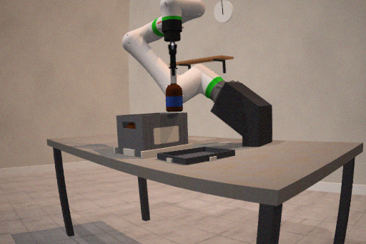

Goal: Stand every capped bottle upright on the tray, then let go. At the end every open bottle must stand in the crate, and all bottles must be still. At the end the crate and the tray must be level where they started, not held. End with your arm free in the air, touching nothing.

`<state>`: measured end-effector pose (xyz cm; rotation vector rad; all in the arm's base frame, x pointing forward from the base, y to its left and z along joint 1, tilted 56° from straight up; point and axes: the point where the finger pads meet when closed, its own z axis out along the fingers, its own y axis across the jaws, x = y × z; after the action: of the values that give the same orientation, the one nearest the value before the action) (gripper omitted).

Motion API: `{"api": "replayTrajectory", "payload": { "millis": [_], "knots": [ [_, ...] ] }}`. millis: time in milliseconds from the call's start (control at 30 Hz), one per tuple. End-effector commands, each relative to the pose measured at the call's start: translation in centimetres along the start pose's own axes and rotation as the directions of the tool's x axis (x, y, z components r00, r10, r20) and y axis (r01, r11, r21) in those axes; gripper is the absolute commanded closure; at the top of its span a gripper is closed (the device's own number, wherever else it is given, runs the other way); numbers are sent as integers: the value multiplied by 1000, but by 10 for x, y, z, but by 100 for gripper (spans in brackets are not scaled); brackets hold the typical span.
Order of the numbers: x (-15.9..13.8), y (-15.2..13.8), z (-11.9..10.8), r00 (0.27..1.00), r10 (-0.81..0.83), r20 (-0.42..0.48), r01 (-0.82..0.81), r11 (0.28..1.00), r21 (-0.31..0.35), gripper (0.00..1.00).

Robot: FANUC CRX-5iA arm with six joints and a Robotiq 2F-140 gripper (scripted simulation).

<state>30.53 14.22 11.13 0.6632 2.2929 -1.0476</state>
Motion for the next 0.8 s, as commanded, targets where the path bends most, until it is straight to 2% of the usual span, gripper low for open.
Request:
{"api": "replayTrajectory", "payload": {
  "millis": [0, 767],
  "knots": [
    [3, 4, 0, 1000, 0, 0, 0, 1000, 0, 100],
    [30, 36, 0, 1000, 0, 0, 0, 1000, 0, 100]
  ]
}}
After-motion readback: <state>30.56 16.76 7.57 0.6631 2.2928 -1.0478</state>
